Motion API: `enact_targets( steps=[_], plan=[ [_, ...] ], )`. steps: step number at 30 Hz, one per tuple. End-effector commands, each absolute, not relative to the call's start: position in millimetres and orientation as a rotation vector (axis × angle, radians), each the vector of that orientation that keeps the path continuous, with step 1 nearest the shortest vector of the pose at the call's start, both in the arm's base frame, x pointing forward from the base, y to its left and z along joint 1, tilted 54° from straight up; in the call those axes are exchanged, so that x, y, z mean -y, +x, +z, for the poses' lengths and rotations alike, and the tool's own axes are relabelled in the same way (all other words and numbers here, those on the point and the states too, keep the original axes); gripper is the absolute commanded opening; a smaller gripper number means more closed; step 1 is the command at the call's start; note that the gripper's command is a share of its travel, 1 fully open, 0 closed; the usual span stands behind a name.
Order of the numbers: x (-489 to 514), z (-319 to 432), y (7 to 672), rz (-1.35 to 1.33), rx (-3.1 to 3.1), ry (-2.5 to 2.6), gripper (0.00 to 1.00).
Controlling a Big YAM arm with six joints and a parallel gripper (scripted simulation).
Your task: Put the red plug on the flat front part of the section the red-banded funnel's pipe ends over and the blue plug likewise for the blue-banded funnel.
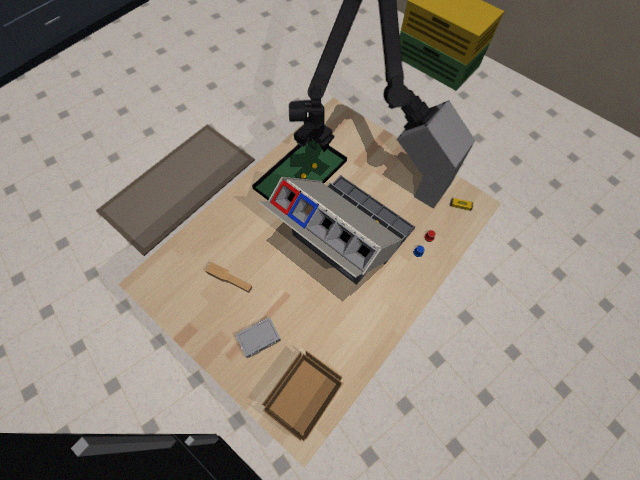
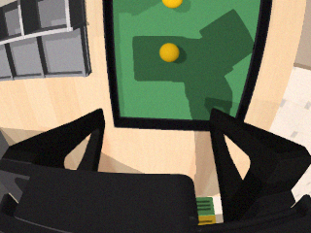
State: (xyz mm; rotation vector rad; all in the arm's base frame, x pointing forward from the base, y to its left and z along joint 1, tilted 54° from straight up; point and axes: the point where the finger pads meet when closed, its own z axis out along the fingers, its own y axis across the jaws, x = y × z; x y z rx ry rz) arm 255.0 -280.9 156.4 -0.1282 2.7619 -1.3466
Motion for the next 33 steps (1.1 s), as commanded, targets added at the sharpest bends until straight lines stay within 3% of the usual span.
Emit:
enact_targets(
  steps=[1, 33],
  plan=[
    [286.9, 170.1, 260.4, -1.357, -2.739, -0.116, 0.80],
    [289.3, 172.9, 262.1, -1.347, -2.751, -0.129, 0.80]
  ],
)
